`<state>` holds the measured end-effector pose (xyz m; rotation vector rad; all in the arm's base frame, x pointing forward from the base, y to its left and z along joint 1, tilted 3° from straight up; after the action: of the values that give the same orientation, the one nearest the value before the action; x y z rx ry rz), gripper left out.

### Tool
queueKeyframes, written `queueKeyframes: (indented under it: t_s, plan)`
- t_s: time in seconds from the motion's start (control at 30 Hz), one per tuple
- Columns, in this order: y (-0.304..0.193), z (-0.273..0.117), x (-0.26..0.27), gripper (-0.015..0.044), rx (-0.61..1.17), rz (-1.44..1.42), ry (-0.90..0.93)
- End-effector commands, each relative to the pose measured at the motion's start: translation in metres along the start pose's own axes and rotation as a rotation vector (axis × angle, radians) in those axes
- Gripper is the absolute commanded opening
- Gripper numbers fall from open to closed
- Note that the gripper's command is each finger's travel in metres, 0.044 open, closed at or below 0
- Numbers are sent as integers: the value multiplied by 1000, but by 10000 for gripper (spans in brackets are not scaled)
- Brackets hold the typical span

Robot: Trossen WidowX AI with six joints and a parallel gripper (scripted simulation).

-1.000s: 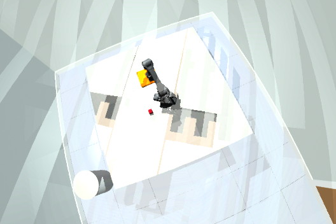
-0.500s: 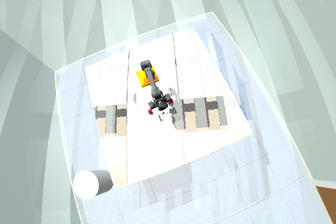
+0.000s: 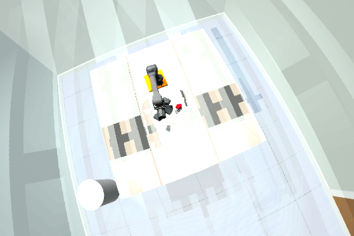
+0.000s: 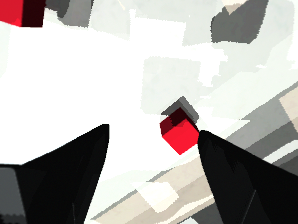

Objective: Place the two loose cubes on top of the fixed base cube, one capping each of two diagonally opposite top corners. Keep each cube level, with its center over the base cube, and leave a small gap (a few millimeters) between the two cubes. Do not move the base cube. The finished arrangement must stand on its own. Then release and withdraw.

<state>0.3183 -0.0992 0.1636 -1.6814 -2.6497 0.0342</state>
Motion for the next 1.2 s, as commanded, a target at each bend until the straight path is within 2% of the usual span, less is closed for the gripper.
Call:
queueKeyframes:
  t_s: [0.0, 0.5, 0.7, 0.97, 1.17]
  plan:
    - [-6, -4, -10, 265, 0, -153, -6]
    - [-39, -16, -46, 265, 7, -799, -8]
    - [-39, -14, -47, 265, 7, -806, -8]
    - [-39, 41, -48, 265, 7, -806, -8]
    - [-39, 52, -47, 265, 7, -806, -8]
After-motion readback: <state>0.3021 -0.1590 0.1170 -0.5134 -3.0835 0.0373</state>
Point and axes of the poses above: the point midway between the two fingers, 35 mm back from their tips, its own z axis out along the fingers, its own x axis across the jaws, y = z × x, the point moved 4 cm from there along -z, back along the fingers, and after that the axes turned 10 degrees about z, right-handed, at the moved point
